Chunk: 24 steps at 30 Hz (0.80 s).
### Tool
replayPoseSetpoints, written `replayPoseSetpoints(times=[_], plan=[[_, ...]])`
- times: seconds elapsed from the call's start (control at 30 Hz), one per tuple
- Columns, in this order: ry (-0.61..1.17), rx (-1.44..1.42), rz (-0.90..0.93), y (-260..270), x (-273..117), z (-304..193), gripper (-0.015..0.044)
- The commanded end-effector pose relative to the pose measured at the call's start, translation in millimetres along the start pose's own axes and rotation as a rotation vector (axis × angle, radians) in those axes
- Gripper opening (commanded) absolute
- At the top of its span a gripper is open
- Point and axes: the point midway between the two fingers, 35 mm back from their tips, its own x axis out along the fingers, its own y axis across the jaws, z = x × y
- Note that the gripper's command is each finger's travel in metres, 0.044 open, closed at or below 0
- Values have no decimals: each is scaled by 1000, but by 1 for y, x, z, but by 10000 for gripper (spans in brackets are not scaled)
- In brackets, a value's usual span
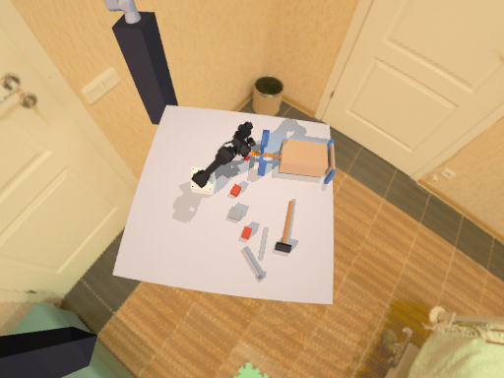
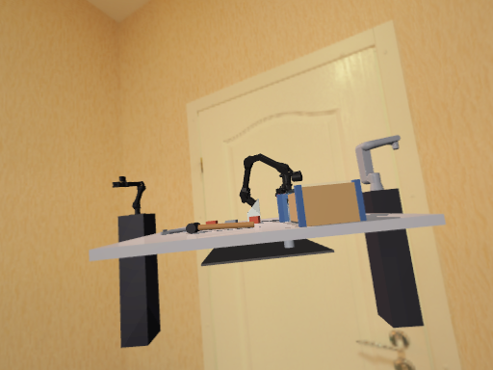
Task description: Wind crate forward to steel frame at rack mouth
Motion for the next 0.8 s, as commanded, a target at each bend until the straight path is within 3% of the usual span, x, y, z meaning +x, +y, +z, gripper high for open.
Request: replayPoseSetpoints(times=[0.0,0.77], plan=[[5,-8,-3,1,4,0,0],[4,79,-12,-3,4,0,0]])
